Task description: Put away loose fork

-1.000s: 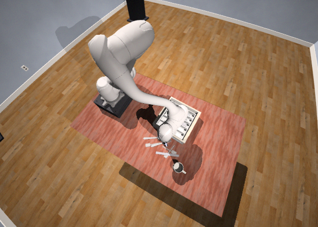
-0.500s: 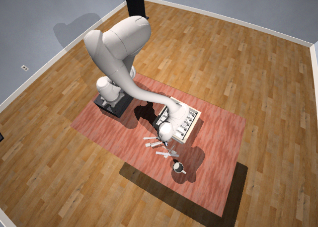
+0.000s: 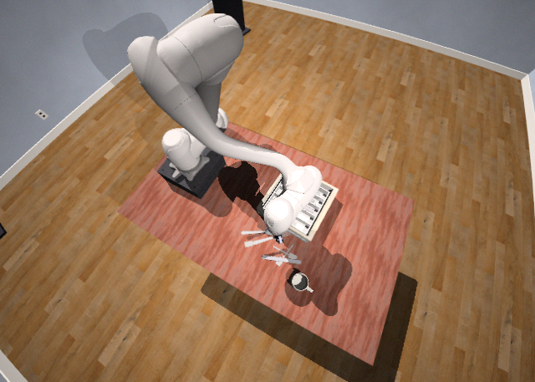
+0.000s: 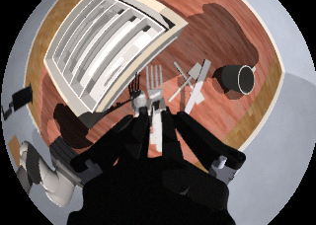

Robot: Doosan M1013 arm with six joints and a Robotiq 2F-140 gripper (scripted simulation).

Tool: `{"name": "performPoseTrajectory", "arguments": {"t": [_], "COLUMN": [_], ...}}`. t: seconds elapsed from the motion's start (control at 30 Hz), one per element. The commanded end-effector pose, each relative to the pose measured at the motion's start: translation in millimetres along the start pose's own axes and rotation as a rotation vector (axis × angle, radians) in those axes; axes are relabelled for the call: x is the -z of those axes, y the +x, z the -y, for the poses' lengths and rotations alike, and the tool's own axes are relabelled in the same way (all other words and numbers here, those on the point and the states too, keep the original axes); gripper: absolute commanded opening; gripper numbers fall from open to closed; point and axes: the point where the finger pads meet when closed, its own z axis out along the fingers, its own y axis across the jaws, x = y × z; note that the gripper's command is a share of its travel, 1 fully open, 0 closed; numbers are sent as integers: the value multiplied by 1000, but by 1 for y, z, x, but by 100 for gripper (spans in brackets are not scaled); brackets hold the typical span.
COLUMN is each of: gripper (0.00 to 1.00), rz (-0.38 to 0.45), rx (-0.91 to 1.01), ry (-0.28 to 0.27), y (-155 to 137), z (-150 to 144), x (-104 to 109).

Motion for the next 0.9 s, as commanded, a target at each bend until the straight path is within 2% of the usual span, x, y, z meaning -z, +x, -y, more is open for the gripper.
{"name": "performPoseTrajectory", "arguments": {"t": [0.0,0.1,0.47,0.87], "gripper": [2,2,2,2], "rz": [0,0,0,0], "rx": [0,0,0,0], "ry": [0,0,0,0], "y": [0,0,0,0], "z": [0,0,0,0], "x": [23,28,71,81]}}
